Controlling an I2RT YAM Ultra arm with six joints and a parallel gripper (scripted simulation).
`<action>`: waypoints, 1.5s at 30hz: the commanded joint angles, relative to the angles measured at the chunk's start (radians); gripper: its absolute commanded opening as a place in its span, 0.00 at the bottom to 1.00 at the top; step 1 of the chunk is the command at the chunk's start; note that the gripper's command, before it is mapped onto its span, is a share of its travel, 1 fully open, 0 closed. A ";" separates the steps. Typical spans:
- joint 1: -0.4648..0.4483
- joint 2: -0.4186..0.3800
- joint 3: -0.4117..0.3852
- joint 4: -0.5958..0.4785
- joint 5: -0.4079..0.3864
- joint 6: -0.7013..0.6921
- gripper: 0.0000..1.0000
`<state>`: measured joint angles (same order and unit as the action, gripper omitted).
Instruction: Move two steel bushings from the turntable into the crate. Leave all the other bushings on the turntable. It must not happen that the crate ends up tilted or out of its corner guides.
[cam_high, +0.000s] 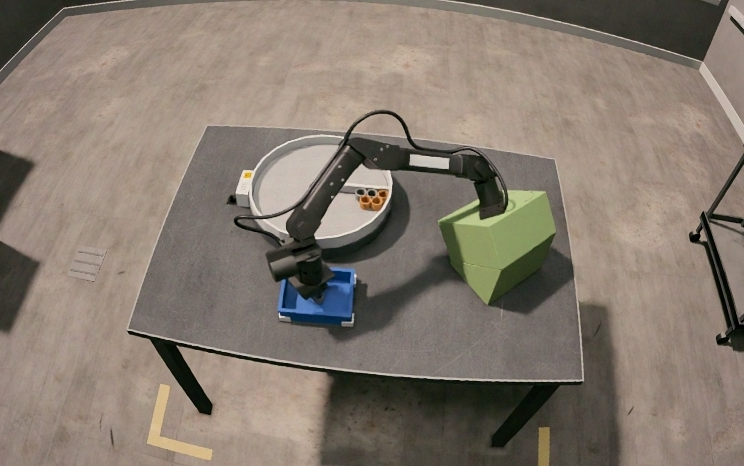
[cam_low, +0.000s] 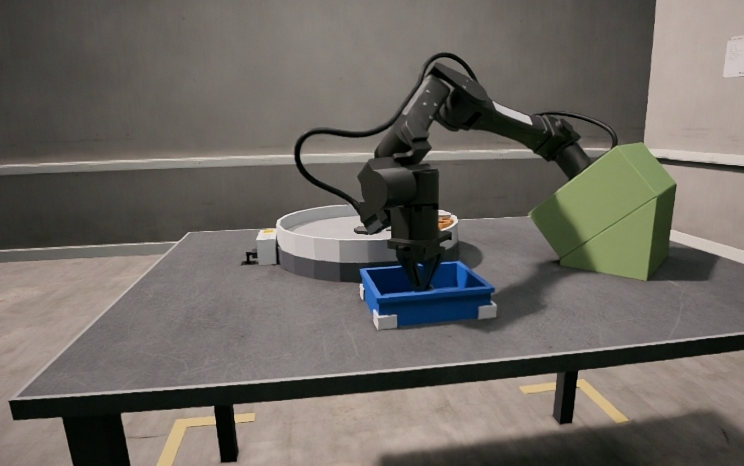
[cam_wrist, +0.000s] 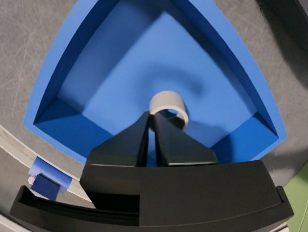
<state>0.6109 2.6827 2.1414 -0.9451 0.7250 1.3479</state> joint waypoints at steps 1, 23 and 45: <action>0.017 0.001 0.030 0.007 -0.001 -0.007 0.00; 0.007 0.005 0.038 -0.011 -0.002 -0.012 0.00; 0.012 0.003 0.049 -0.016 -0.002 -0.012 0.00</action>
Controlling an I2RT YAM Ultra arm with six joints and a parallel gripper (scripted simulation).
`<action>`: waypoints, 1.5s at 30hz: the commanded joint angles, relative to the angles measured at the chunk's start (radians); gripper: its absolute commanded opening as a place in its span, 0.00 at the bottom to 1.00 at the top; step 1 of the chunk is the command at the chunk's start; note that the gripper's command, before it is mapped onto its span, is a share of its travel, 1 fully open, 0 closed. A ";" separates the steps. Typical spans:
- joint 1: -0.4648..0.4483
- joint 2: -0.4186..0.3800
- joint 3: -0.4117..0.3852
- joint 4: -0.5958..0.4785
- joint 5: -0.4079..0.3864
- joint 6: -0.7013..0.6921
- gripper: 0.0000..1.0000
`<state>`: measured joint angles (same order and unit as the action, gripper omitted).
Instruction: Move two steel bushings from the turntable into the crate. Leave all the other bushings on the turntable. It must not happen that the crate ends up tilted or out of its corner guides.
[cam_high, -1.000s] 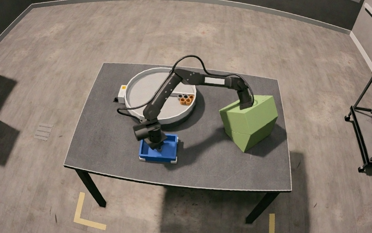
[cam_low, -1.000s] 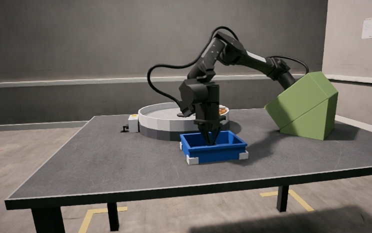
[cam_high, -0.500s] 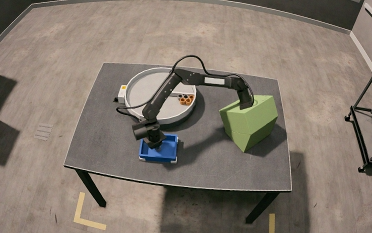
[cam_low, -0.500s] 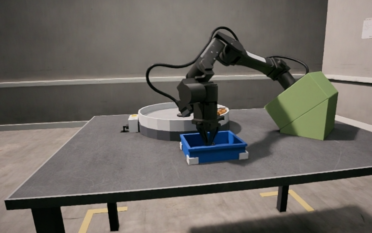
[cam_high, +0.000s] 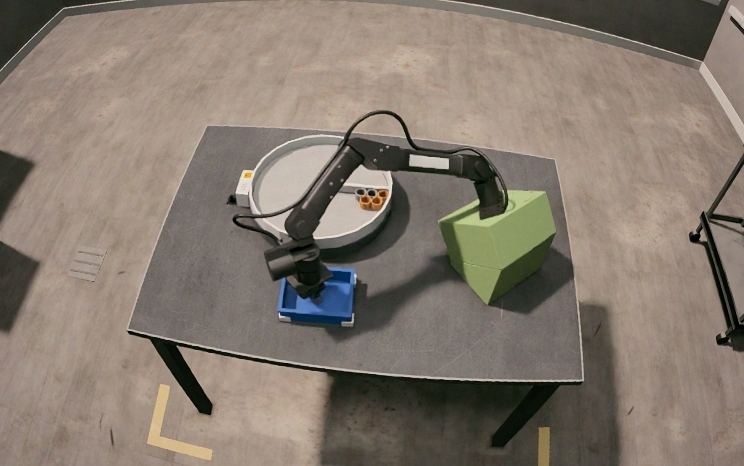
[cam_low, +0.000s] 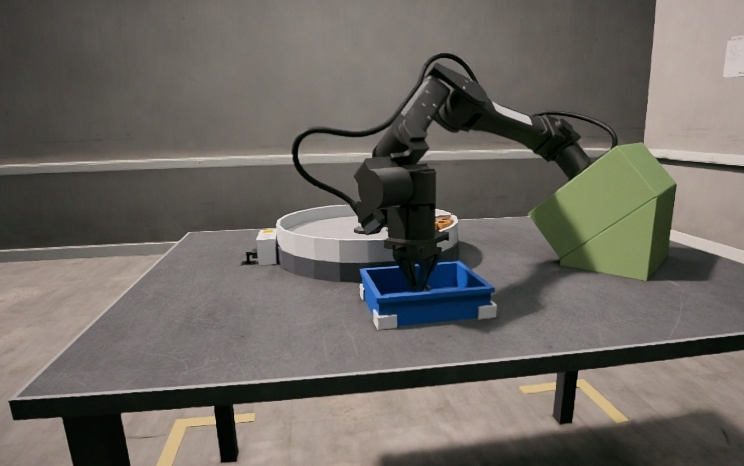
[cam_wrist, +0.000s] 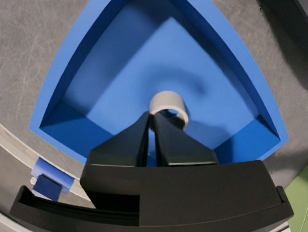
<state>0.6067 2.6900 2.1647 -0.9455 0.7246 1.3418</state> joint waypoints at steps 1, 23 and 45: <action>0.016 -0.004 0.025 -0.016 -0.002 -0.006 0.00; 0.016 -0.004 0.025 -0.016 -0.002 -0.006 0.00; 0.015 -0.033 -0.028 0.021 -0.002 -0.006 0.00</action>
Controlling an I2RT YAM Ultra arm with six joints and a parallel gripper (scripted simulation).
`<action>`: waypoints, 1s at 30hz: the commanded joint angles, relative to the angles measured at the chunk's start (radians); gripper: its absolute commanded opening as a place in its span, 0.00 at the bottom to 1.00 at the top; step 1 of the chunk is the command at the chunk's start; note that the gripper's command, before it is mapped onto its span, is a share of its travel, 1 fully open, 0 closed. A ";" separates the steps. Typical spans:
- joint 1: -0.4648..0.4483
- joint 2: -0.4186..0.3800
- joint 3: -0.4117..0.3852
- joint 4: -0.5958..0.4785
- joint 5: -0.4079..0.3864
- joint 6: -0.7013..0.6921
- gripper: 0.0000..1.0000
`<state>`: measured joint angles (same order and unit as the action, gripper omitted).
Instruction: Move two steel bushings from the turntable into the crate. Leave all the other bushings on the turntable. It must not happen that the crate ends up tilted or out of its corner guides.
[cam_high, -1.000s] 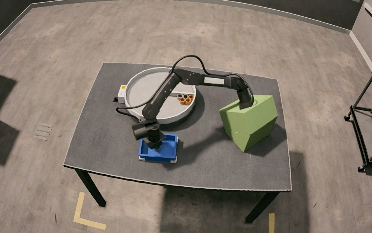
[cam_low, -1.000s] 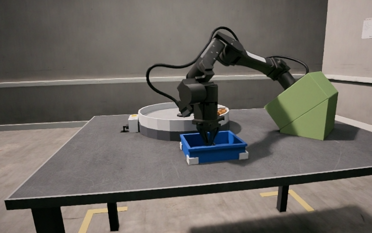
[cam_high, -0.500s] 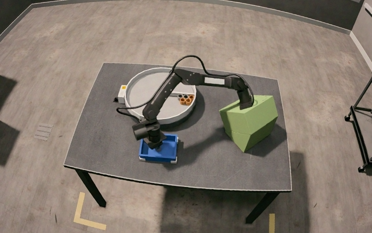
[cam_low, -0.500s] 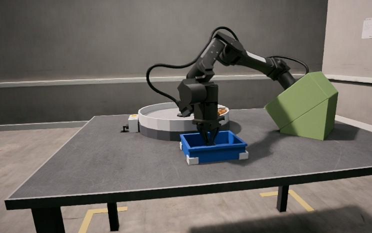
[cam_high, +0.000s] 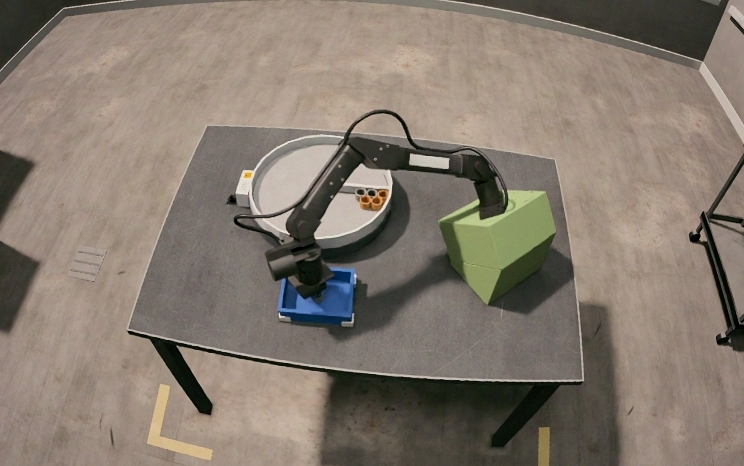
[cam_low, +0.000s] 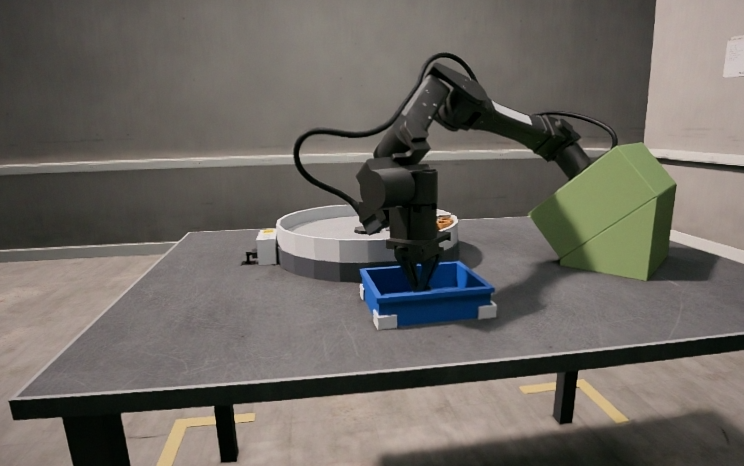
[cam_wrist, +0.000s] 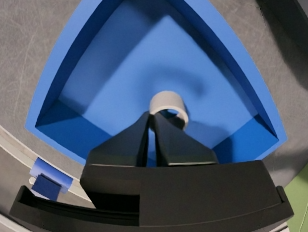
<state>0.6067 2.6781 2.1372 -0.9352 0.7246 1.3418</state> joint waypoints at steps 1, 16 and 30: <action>0.015 -0.021 0.000 0.011 -0.002 -0.006 0.00; 0.015 -0.021 0.000 0.011 -0.002 -0.006 0.00; 0.015 -0.021 0.000 0.011 -0.002 -0.006 0.14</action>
<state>0.6067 2.6781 2.1372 -0.9356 0.7242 1.3418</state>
